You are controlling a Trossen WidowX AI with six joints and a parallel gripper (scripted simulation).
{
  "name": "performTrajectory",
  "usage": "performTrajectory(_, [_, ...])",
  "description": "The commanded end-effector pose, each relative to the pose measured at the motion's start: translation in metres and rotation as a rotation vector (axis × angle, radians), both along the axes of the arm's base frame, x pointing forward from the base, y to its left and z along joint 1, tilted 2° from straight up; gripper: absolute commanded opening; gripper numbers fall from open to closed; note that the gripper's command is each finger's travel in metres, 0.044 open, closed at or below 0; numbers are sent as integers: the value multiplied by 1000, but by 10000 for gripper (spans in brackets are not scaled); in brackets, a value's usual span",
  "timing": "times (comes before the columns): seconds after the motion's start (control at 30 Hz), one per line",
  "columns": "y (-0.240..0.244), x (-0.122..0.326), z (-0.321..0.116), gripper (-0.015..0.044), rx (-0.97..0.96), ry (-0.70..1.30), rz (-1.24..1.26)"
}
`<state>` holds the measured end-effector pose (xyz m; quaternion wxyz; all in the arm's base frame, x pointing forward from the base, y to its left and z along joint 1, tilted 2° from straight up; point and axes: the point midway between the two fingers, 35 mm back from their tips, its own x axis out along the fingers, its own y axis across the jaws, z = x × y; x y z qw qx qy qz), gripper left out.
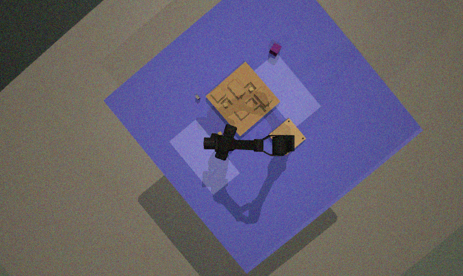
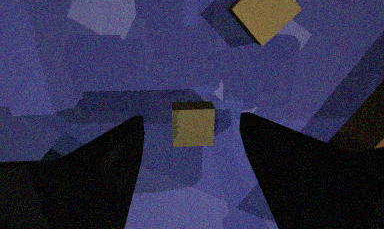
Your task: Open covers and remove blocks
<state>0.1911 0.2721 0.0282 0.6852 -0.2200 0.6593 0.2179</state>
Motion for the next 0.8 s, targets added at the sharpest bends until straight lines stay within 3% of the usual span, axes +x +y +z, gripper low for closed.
performTrajectory(0.0, [0,0,0,343,0,0,0])
performTrajectory(0.13, [0,0,2,440,0,0,0])
performTrajectory(0.77, [0,-1,62,440,-4,-3,2])
